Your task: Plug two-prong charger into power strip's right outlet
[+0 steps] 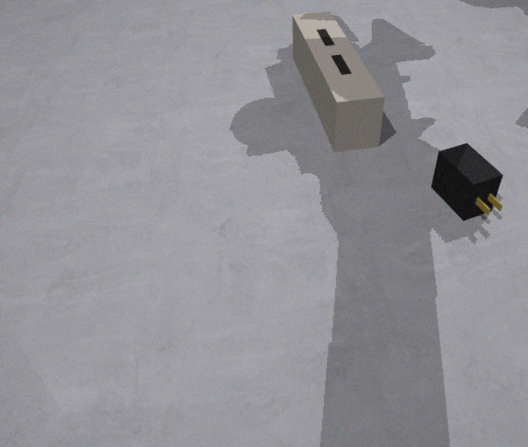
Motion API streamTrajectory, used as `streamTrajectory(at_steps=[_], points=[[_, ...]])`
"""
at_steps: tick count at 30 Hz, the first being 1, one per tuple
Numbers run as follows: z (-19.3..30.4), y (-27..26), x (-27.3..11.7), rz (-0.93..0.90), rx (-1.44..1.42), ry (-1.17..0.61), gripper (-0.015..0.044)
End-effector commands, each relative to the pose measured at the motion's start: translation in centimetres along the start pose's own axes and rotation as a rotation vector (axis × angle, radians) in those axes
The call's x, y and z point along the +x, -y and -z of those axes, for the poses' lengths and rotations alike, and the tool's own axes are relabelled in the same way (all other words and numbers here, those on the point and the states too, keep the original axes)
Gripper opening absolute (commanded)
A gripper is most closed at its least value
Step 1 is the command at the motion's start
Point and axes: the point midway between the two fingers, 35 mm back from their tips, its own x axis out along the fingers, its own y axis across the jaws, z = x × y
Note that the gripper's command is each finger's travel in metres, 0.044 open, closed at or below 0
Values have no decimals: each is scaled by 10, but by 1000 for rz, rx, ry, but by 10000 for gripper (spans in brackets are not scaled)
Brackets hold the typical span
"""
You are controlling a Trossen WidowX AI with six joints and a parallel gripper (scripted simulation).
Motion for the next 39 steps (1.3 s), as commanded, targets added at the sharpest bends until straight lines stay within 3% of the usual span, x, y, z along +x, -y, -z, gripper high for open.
streamTrajectory(at_steps=[1,39], points=[[-19,-6,-6,-27,-70,41,440],[-166,-126,-112,-339,-798,456,440]])
